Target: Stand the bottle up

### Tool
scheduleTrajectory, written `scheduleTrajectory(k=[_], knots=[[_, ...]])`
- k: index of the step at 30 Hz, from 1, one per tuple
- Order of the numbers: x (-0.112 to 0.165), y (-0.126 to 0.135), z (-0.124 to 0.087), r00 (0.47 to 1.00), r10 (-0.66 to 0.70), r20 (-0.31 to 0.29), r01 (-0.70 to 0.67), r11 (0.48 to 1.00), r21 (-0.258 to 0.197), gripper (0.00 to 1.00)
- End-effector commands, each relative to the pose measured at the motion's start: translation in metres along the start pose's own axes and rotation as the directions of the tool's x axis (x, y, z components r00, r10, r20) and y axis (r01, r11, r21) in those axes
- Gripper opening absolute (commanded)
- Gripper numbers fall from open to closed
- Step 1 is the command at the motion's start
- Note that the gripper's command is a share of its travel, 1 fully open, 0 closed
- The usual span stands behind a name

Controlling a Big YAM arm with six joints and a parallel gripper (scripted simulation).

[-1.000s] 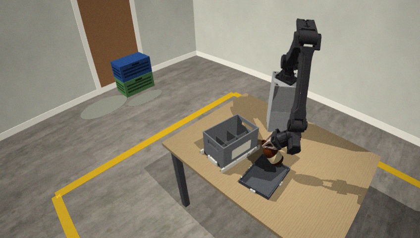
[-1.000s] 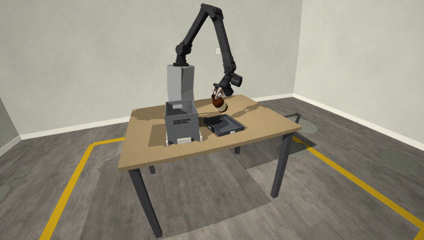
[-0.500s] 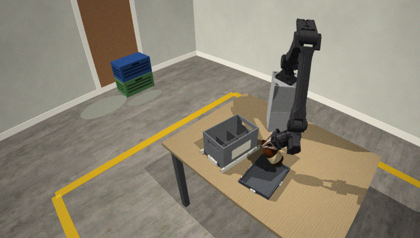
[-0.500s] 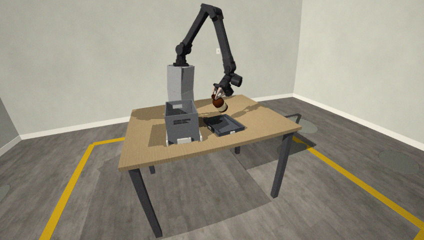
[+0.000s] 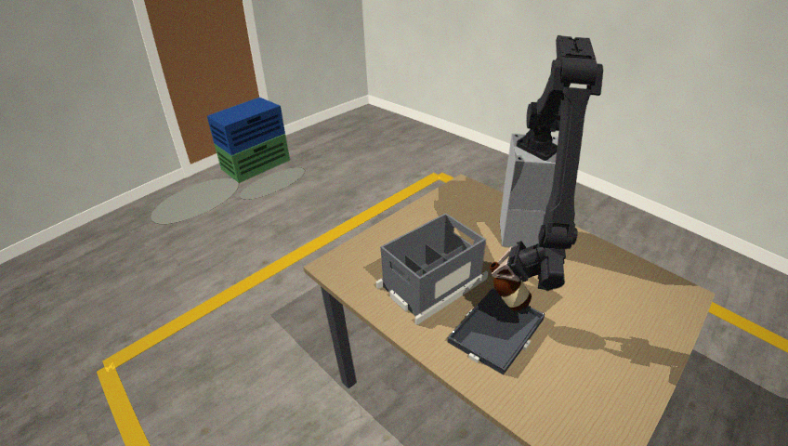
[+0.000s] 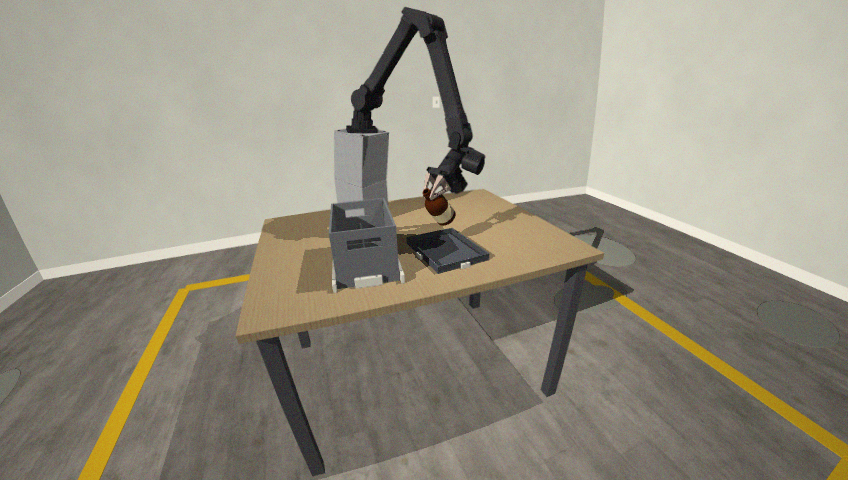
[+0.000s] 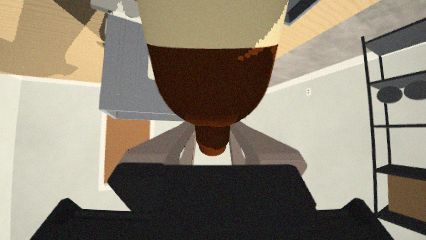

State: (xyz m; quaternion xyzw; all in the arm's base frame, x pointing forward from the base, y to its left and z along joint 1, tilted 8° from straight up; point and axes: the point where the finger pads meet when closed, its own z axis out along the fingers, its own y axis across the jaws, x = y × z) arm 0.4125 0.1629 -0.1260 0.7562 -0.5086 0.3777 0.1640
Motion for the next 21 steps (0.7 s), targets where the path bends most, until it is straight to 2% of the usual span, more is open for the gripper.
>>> scheduleTrajectory(k=[1, 4, 6, 12, 20, 21], knots=[[-0.002, -0.011, -0.008, 1.000, 0.012, -0.011, -0.012, 1.000, 0.015, 0.00], [0.004, -0.016, -0.011, 0.999, 0.030, -0.011, -0.030, 0.999, 0.022, 0.00], [-0.004, -0.007, -0.004, 1.000, 0.005, -0.026, -0.005, 1.000, 0.006, 0.00], [-0.001, -0.011, -0.009, 0.998, 0.017, -0.059, -0.016, 1.000, 0.015, 0.00], [-0.005, -0.005, -0.004, 0.994, 0.003, -0.107, -0.002, 1.000, 0.003, 0.00], [0.007, -0.018, -0.014, 0.994, 0.041, -0.104, -0.038, 0.999, 0.024, 0.00]])
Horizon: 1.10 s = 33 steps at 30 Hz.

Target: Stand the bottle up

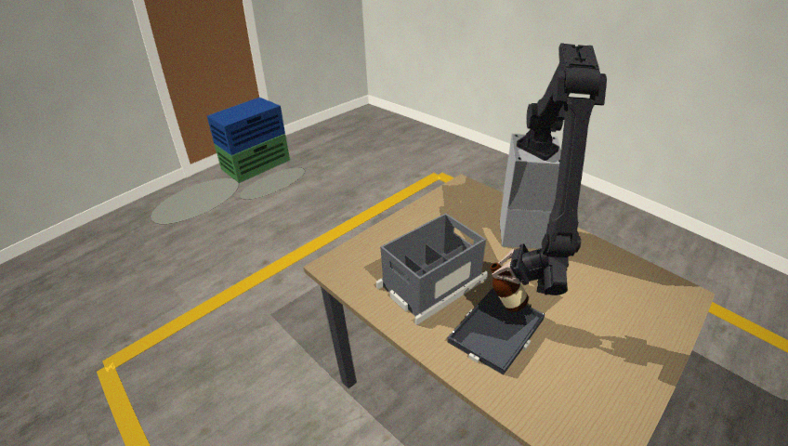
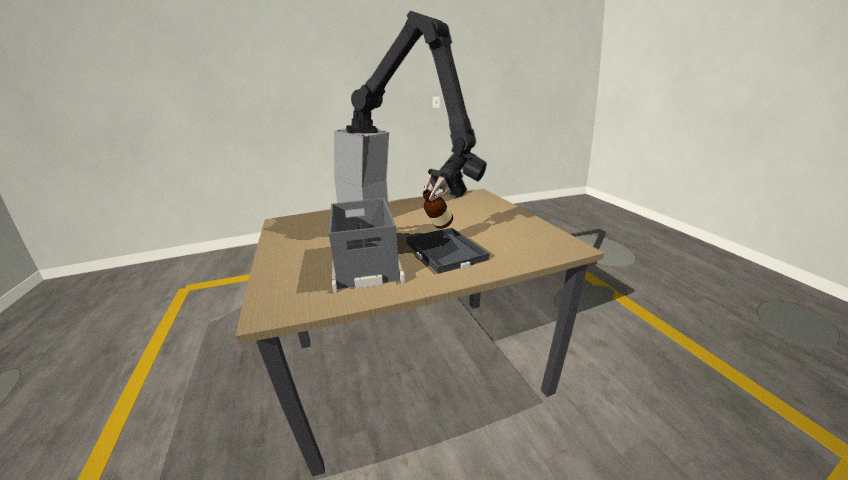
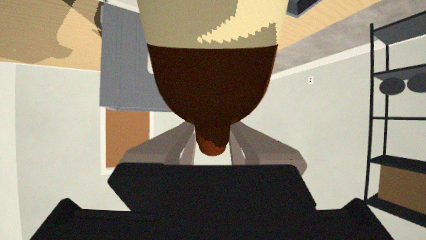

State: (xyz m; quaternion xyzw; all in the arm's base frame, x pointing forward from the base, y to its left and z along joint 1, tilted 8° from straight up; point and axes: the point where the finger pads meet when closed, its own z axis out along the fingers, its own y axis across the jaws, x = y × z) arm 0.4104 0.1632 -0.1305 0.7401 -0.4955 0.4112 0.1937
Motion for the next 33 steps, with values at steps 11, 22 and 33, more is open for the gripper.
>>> scheduleTrajectory(k=[11, 22, 33], knots=[[0.005, -0.013, -0.011, 0.997, 0.031, -0.067, -0.030, 0.999, 0.020, 0.00], [0.010, -0.018, -0.015, 0.996, 0.047, -0.070, -0.045, 0.999, 0.029, 0.00], [0.010, -0.018, -0.015, 0.996, 0.047, -0.070, -0.045, 0.999, 0.029, 0.00]])
